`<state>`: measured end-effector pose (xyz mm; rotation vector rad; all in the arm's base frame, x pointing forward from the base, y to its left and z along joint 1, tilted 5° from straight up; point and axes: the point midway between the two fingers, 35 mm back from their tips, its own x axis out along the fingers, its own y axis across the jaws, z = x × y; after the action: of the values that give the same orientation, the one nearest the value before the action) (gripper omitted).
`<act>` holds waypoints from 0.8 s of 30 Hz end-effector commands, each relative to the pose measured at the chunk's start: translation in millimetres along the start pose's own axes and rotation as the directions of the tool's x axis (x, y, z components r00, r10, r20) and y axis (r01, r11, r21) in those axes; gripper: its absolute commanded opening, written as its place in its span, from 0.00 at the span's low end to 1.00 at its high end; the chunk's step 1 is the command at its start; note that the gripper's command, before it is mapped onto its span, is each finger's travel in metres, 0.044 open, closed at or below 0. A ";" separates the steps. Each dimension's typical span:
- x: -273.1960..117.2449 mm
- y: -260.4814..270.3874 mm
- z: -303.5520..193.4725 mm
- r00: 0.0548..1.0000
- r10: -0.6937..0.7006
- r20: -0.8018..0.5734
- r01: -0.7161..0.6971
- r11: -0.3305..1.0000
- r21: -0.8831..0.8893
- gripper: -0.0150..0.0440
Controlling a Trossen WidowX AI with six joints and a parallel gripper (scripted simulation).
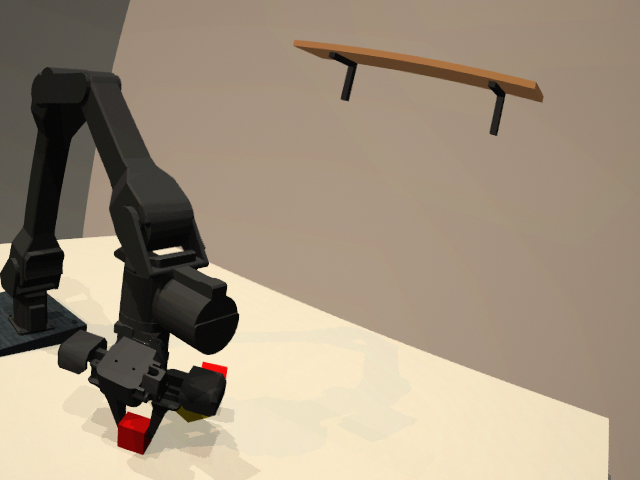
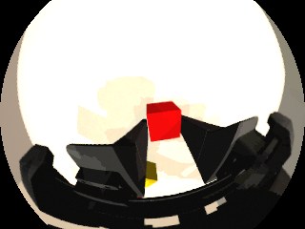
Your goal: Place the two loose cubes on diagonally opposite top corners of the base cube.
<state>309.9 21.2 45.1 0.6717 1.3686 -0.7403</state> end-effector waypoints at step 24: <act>-50.1 6.2 5.1 1.000 0.024 0.005 -0.023 0.999 -0.025 0.43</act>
<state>314.1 23.2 86.6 0.6555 1.3659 -0.7062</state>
